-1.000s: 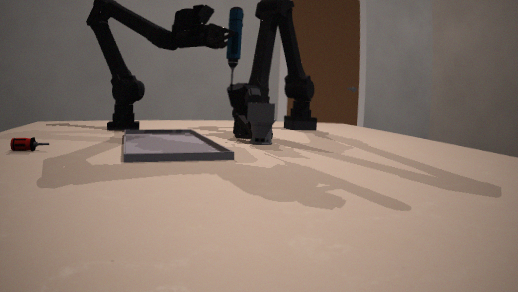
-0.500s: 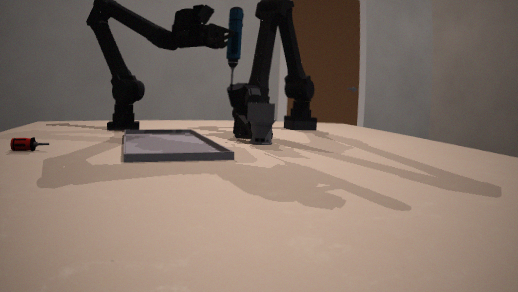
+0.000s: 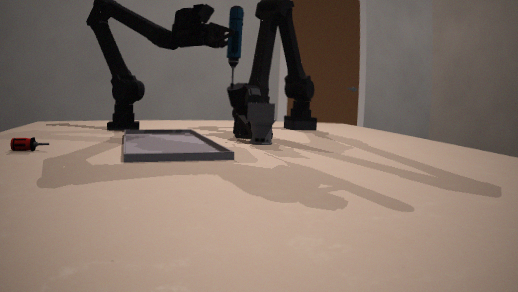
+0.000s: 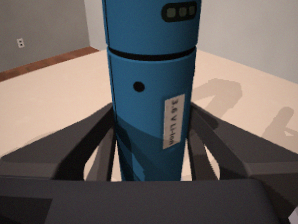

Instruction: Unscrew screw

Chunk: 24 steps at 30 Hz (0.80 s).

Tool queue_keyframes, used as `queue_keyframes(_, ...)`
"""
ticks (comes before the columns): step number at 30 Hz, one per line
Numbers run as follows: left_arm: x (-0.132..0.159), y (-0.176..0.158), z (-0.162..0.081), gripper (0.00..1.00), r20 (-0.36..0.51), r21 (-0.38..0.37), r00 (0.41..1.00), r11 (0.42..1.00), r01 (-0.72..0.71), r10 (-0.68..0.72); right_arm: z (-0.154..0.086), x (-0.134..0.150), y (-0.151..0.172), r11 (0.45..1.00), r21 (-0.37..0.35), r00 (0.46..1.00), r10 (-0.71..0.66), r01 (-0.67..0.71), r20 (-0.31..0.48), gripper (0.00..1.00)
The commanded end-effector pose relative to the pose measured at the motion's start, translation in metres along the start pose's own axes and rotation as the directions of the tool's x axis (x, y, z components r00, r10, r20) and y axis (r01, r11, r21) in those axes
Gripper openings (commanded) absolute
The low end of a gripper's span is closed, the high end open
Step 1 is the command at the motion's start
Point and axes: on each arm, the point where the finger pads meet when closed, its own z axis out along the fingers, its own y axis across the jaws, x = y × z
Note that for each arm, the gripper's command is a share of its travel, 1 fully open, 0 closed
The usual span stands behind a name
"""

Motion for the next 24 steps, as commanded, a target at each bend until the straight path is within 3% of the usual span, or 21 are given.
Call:
queue_keyframes(1, 0.011, -0.003, -0.004, 0.59, -0.001, 0.011, 1.0, 1.0, -0.016, 0.016, 0.019, -0.067, 0.003, 1.0, -0.004, 0.991, 0.01, -0.009, 0.131, 0.42)
queue_keyframes(3, 0.011, -0.003, -0.004, 0.59, -0.001, 0.011, 1.0, 1.0, -0.016, 0.016, 0.02, -0.051, -0.014, 0.999, 0.033, 0.997, 0.024, -0.027, 0.071, 0.42)
queue_keyframes(13, 0.011, -0.003, -0.004, 0.59, -0.001, 0.011, 1.0, 1.0, -0.016, 0.016, 0.021, -0.011, -0.058, 0.988, 0.129, 0.994, 0.088, -0.079, -0.065, 0.42)
queue_keyframes(18, 0.011, -0.003, -0.004, 0.59, -0.001, 0.011, 1.0, 1.0, -0.016, 0.016, 0.017, -0.028, -0.054, 0.99, 0.117, 0.996, 0.083, -0.08, -0.017, 0.42)
queue_keyframes(20, 0.011, -0.003, -0.004, 0.59, -0.001, 0.011, 1.0, 1.0, -0.016, 0.016, 0.02, -0.009, -0.067, 0.984, 0.154, 0.991, 0.104, -0.091, -0.078, 0.42)
queue_keyframes(24, 0.011, -0.003, -0.004, 0.59, -0.001, 0.011, 1.0, 1.0, -0.016, 0.016, 0.02, -0.001, -0.086, 0.974, 0.198, 0.984, 0.137, -0.113, -0.112, 0.42)
